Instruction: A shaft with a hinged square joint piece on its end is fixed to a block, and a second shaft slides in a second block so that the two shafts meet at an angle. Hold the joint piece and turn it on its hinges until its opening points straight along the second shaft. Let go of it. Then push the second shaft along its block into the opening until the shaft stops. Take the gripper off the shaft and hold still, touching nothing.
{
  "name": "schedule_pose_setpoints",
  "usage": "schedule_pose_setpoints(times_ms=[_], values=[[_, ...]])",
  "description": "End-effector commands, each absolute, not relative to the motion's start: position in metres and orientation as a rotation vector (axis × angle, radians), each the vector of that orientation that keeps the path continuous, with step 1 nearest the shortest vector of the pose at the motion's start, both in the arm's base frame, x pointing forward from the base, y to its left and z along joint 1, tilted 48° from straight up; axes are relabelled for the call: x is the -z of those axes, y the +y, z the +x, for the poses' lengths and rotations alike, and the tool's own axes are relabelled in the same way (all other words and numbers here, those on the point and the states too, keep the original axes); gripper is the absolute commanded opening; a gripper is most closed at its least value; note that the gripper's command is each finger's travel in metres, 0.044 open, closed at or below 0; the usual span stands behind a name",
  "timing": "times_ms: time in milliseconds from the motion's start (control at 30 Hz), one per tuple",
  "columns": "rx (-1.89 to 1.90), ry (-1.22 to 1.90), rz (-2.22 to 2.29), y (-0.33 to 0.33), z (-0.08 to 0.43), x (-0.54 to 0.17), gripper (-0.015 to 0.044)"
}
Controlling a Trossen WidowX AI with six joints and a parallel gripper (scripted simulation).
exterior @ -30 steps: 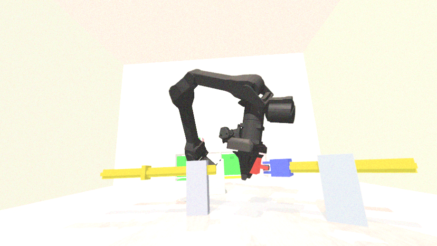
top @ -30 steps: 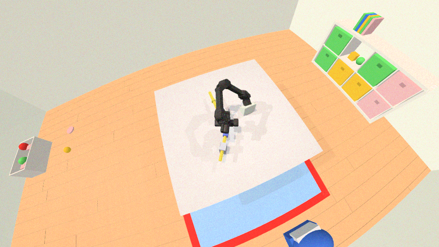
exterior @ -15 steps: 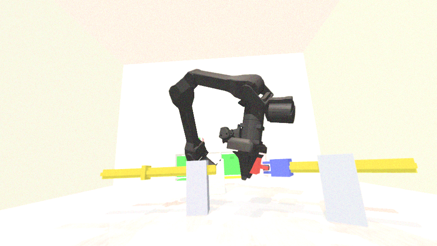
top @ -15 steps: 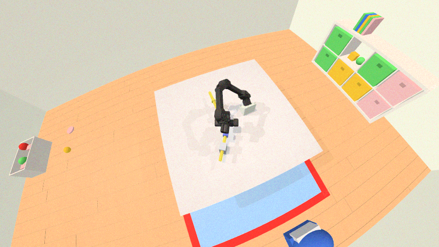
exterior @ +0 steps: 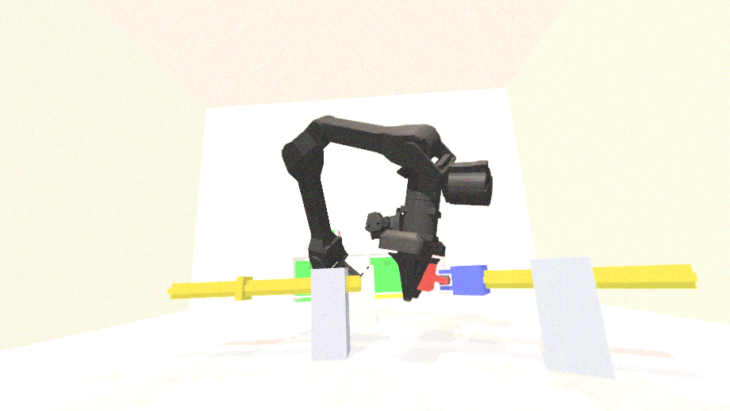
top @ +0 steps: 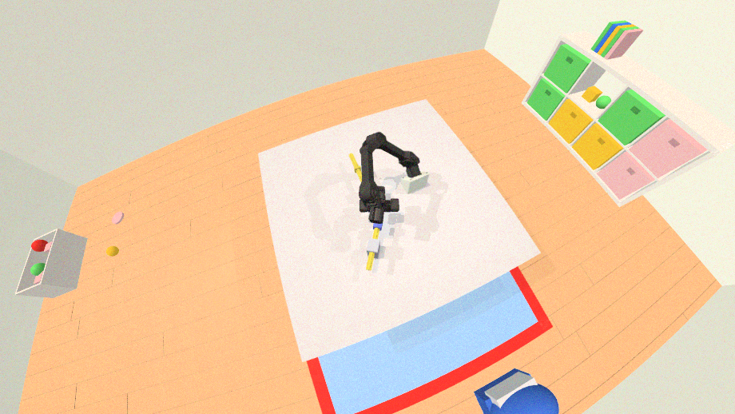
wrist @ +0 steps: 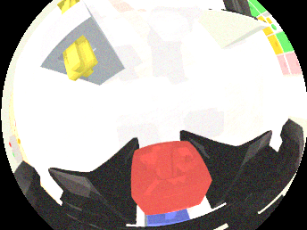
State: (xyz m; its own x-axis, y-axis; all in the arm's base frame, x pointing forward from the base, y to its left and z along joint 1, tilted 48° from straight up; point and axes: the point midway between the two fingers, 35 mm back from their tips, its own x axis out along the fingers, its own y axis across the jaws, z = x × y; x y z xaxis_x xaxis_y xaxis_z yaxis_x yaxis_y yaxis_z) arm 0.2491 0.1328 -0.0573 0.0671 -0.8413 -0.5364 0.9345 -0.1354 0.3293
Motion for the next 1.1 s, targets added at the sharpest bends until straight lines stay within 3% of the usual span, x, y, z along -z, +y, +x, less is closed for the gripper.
schedule_pose_setpoints(times_ms=[0, 667, 1067], values=[[1.522, 0.203, 0.728, 0.132, 0.251, 0.057, 0.0], [1.345, 0.571, 0.606, 0.125, 0.268, 0.061, 0.0], [1.342, 0.575, 0.599, 0.125, 0.268, 0.061, 0.0]])
